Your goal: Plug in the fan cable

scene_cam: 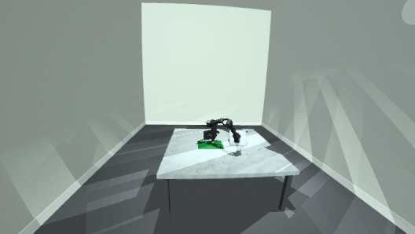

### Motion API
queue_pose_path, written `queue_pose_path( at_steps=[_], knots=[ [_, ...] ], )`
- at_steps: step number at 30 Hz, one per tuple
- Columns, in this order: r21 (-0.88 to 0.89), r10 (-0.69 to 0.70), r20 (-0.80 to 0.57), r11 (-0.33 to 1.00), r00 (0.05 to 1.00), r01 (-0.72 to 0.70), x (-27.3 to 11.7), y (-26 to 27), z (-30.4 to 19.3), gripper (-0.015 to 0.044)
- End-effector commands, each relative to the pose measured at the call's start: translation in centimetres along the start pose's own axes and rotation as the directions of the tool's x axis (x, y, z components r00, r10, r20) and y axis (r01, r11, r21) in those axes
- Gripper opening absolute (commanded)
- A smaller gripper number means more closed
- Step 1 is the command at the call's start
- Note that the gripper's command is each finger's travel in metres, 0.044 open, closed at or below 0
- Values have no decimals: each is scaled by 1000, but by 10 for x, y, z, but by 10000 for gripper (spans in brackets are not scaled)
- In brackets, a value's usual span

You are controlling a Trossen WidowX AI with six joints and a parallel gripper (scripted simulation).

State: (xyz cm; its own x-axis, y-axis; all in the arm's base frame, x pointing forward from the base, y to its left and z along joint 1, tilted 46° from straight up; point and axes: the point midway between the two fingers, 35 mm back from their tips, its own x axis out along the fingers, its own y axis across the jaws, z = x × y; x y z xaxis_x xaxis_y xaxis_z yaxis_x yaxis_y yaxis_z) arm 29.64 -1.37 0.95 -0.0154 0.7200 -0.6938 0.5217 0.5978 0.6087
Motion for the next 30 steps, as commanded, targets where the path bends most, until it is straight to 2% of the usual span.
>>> queue_pose_path(
  at_steps=[1,30],
  knots=[
    [-11,0,3,1000,1000,0,-1,1,3,0],
    [-14,0,3,1000,1000,0,3,2,5,0]
  ],
)
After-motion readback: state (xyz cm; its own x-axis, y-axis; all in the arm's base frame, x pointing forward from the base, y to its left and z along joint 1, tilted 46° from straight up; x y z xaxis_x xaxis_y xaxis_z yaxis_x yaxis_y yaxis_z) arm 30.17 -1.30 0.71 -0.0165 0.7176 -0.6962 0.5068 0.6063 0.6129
